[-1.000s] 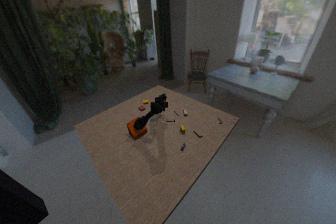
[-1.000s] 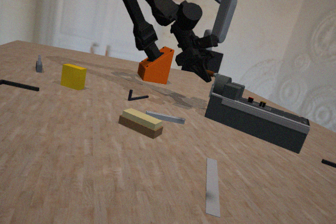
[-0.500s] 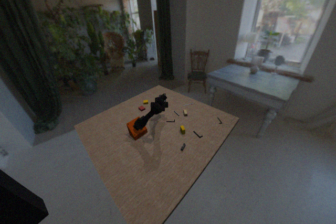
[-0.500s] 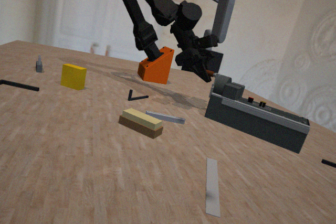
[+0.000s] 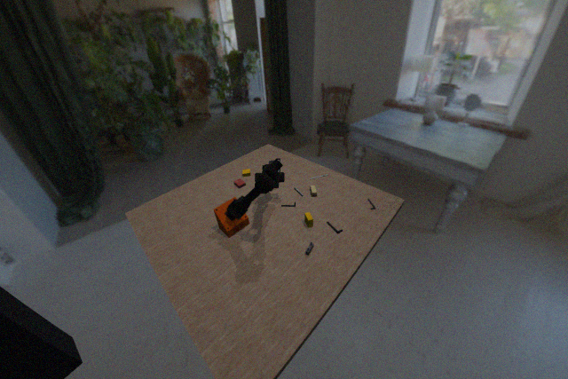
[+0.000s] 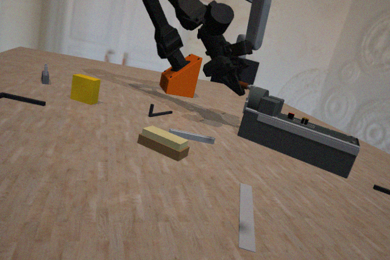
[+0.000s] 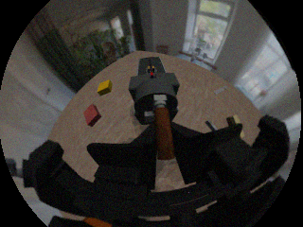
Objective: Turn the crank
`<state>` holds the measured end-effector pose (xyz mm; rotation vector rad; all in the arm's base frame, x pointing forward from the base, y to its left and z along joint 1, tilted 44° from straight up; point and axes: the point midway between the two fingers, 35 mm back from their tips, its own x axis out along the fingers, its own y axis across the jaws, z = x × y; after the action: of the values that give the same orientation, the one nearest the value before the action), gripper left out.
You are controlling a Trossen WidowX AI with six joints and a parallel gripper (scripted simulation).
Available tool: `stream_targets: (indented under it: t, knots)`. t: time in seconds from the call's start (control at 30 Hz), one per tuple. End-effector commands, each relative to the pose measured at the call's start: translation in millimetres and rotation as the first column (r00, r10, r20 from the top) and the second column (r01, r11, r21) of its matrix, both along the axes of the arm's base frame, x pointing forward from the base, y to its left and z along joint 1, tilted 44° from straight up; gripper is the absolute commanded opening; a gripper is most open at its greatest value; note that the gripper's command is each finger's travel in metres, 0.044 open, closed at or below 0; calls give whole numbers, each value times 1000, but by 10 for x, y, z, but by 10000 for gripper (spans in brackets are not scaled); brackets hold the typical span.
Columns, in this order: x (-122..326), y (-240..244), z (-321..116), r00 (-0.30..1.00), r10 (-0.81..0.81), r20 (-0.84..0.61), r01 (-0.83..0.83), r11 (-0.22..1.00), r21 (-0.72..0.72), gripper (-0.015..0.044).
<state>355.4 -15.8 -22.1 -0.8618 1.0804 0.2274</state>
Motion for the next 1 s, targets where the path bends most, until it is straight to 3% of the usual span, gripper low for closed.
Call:
stream_targets:
  t: [0.0, 0.97]
  knots:
    - [49, -68, 41, 1000, -17, 15, 17, 1000, -11, 0]
    - [69, -125, 38, 1000, -17, 16, 17, 1000, -12, 0]
